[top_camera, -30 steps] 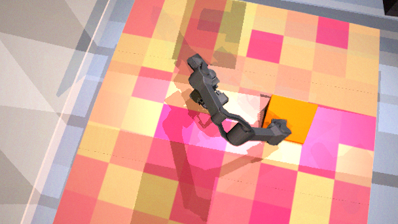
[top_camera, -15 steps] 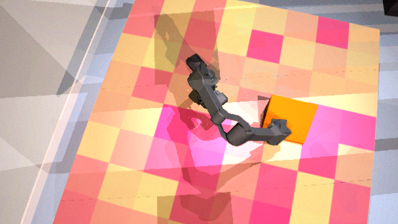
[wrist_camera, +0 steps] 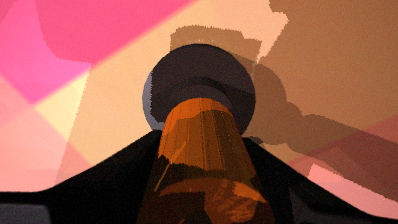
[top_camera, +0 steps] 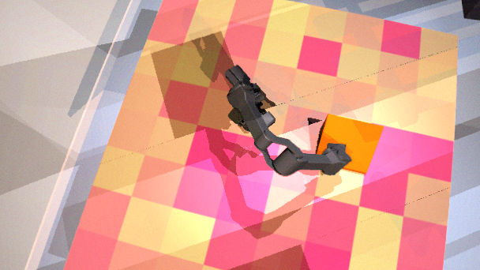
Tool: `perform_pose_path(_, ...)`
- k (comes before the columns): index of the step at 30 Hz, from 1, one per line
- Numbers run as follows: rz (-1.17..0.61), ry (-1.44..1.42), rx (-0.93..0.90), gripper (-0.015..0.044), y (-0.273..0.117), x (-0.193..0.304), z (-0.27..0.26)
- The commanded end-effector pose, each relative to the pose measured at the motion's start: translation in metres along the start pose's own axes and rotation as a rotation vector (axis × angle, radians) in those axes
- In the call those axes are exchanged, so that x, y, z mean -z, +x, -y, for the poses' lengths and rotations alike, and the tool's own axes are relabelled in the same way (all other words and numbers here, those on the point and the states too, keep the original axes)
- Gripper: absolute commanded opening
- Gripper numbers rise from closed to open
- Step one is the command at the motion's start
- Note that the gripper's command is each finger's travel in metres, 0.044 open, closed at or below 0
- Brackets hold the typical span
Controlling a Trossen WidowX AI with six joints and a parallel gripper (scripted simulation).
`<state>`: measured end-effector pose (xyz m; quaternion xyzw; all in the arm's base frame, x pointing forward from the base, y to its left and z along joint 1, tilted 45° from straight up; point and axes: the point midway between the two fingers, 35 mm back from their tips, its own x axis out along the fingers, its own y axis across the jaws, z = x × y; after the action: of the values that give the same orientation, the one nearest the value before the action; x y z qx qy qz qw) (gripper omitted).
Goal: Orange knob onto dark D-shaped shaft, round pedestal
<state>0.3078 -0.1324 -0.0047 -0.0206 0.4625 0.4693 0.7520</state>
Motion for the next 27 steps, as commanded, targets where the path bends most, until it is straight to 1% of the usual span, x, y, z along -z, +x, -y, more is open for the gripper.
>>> perform_pose_path(1,-0.001,-0.003,0.004,0.0,-0.0026,-0.0003,-0.0011)
perform_pose_path(27,-0.001,-0.003,0.004,0.0,0.0002,-0.0019,0.0022)
